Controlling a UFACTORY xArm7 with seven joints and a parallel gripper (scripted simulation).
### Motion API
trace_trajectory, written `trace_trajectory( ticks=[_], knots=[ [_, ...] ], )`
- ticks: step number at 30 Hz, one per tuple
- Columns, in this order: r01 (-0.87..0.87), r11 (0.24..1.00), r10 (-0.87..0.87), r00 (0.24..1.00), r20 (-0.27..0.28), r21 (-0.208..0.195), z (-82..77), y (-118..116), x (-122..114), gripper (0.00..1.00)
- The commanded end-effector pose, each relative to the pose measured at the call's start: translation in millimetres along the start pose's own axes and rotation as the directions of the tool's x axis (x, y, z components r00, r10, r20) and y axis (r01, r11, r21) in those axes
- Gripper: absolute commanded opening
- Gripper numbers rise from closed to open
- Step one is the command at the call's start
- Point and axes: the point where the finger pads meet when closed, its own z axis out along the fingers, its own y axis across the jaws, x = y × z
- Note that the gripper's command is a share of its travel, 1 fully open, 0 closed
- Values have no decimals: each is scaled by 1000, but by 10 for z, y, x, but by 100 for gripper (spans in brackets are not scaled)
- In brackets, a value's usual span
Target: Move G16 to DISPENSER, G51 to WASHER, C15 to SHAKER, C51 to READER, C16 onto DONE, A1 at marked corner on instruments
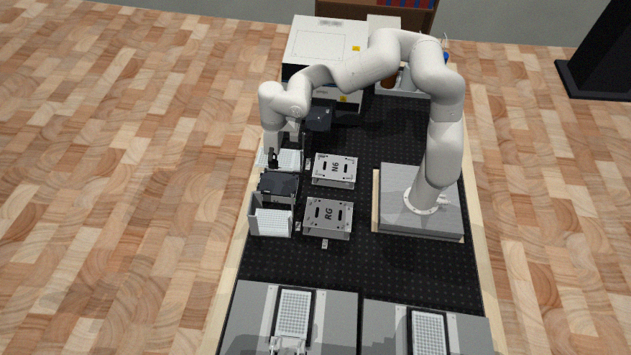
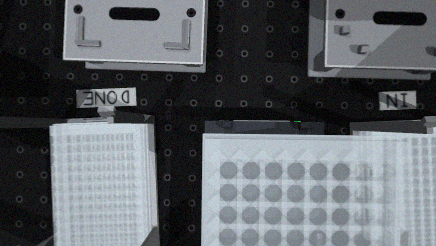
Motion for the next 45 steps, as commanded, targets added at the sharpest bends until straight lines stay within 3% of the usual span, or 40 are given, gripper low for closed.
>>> trace_trajectory(
  ticks=[1, 9, 20, 45],
  knots=[
    [0, 1000, 0, 1000, 5, 0, -74, 0, -14, 0],
    [0, 1000, 0, 1000, 5, 0, -178, 0, -14, 0],
    [0, 1000, 0, 1000, 5, 0, -178, 0, -14, 0],
    [-265, 964, 265, 964, 5, -1, -182, -678, 248, 0]
  ],
)
